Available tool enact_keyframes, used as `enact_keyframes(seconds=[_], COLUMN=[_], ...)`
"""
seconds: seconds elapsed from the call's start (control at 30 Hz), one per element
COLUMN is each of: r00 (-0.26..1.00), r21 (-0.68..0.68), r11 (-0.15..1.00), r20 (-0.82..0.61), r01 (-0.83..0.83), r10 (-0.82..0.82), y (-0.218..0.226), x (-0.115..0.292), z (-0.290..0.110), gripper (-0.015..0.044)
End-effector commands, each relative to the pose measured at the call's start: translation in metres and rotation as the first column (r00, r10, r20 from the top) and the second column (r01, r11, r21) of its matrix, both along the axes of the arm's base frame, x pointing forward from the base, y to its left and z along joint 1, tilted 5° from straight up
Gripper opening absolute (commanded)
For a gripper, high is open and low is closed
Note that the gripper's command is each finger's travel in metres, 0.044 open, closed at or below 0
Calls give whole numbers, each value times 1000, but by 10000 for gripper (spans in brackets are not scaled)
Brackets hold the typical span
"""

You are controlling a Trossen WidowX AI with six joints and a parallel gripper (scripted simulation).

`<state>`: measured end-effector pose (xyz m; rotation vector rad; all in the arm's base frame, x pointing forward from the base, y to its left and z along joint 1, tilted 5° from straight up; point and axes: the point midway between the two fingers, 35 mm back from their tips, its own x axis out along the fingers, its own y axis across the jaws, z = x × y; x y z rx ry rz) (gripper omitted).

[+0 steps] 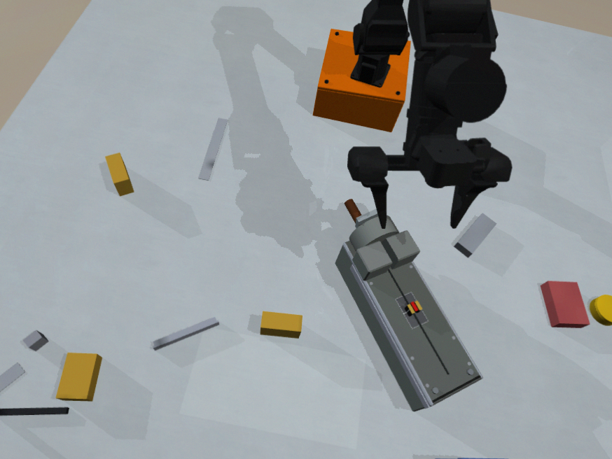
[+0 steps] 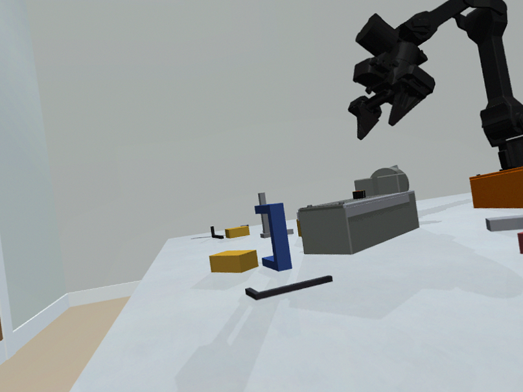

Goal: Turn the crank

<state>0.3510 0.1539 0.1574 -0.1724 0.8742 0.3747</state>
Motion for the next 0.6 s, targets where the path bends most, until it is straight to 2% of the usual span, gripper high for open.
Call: enact_keyframes(seconds=[0.0, 0.13, 0.37, 0.57], r00=[997, 995, 995, 995], r21=[14, 18, 17, 17], r11=[997, 995, 995, 995], r20=[0, 1, 1, 1], r01=[82, 99, 99, 99], r10=[-82, -99, -99, -99], y=[22, 26, 24, 23], x=[9, 11, 14, 14], z=[1, -3, -48, -49], gripper=[440, 440, 440, 440])
